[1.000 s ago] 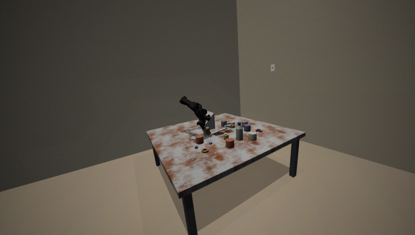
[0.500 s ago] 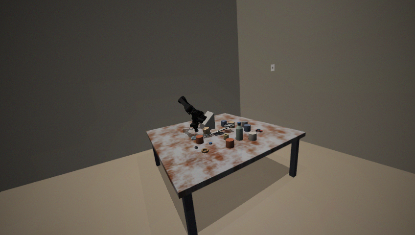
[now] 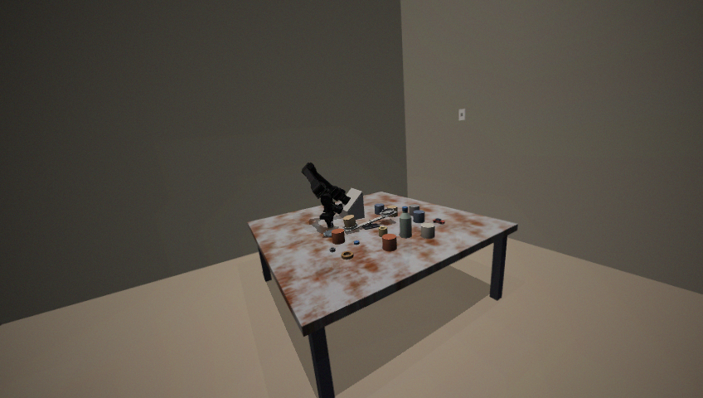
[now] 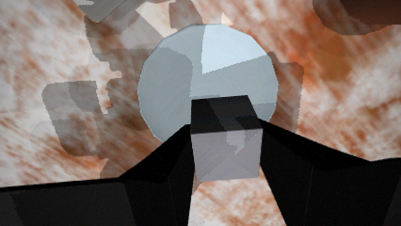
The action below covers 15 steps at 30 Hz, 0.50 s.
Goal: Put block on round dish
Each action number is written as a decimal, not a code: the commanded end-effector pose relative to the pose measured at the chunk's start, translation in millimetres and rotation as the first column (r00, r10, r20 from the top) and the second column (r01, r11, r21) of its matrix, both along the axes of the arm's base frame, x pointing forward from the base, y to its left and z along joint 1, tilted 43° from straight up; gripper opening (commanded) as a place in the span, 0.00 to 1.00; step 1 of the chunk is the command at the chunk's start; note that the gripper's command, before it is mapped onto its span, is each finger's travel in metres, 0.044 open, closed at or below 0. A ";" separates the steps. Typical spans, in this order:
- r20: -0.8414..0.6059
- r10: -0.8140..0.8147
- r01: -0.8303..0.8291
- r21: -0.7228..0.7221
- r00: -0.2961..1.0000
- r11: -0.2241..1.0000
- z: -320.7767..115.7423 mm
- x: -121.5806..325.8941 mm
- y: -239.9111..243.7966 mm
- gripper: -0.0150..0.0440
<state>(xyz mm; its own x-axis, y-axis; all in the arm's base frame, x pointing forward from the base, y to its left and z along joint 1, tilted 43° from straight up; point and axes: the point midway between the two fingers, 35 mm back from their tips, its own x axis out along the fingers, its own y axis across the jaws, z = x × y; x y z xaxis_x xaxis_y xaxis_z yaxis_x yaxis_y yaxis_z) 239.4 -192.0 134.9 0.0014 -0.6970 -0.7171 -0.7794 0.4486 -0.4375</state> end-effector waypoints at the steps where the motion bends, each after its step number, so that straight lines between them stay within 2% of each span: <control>1: -0.015 0.003 -0.003 0.007 1.000 1.000 -15.2 -3.7 -10.5 0.25; 15: -0.015 0.003 -0.002 0.006 1.000 1.000 -24.1 -3.6 -19.0 0.25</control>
<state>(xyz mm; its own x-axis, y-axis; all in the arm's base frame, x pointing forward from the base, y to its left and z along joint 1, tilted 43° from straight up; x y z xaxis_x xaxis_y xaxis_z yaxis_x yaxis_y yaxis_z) 238.1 -208.3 117.9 -0.0016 -0.6982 -0.7159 -0.7807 0.4483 -0.4354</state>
